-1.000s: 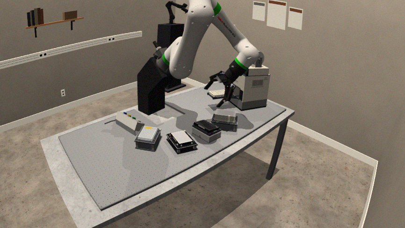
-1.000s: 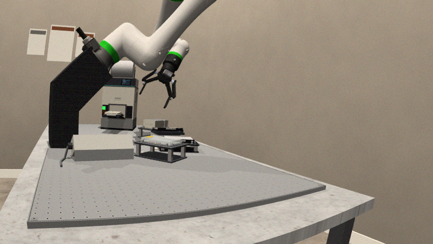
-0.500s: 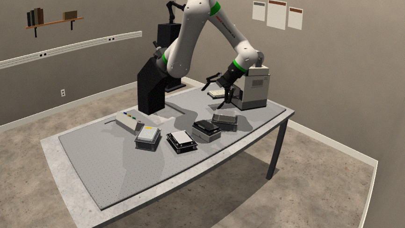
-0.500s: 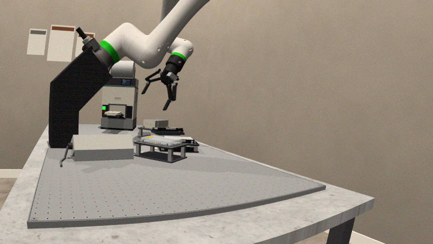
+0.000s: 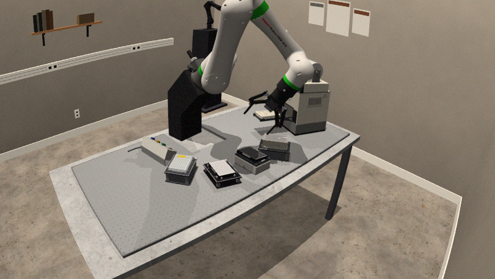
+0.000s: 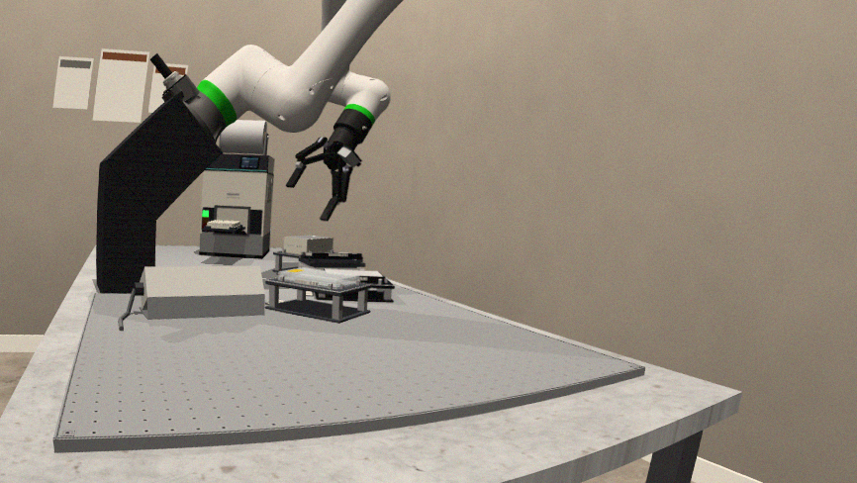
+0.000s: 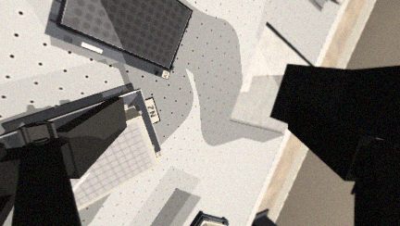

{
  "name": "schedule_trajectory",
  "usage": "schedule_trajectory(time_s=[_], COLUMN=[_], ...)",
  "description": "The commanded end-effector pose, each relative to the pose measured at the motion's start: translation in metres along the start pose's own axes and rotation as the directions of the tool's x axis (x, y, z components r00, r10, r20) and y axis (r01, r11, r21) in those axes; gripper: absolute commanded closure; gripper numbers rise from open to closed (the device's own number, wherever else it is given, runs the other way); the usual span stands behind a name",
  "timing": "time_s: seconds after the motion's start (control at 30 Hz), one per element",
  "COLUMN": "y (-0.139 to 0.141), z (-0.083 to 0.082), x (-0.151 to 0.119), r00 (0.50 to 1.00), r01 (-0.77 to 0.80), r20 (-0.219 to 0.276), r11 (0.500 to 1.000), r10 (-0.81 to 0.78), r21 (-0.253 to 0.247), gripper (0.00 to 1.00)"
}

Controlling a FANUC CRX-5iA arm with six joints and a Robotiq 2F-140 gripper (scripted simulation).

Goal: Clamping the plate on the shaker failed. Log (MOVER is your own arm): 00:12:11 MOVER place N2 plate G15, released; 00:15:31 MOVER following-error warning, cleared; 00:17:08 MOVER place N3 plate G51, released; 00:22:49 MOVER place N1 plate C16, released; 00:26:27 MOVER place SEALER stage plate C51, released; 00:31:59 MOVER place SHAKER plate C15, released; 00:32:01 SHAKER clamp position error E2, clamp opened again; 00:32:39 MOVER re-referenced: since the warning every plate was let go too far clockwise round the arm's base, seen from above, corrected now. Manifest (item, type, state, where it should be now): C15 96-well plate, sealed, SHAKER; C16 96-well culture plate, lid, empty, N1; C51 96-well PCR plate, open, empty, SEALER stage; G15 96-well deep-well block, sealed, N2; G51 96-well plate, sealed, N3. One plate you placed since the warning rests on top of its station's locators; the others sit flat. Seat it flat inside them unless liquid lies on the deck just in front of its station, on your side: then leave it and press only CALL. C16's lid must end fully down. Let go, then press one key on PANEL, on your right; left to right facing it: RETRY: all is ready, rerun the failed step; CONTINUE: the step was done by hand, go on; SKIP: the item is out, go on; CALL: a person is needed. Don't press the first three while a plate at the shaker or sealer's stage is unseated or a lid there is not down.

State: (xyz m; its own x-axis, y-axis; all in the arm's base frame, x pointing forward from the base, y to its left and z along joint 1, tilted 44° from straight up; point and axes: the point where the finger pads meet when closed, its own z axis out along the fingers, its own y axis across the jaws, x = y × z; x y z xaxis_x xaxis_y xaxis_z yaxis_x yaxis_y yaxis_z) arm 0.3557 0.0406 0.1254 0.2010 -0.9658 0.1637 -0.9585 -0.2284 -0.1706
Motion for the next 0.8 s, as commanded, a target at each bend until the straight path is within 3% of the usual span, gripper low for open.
schedule_trajectory(time_s=[0.0,0.5,0.77], y=[-0.002,-0.005,-0.009], z=[0.001,0.003,0.004], x=[0.007,0.017,0.029], r00=[0.998,0.948,0.887], r01=[0.063,0.311,0.453], r20=[0.020,0.056,0.061], r11=[0.998,0.950,0.888], r10=[-0.063,-0.313,-0.458], r21=[0.000,0.039,0.076], gripper=[0.00,0.00,0.00])
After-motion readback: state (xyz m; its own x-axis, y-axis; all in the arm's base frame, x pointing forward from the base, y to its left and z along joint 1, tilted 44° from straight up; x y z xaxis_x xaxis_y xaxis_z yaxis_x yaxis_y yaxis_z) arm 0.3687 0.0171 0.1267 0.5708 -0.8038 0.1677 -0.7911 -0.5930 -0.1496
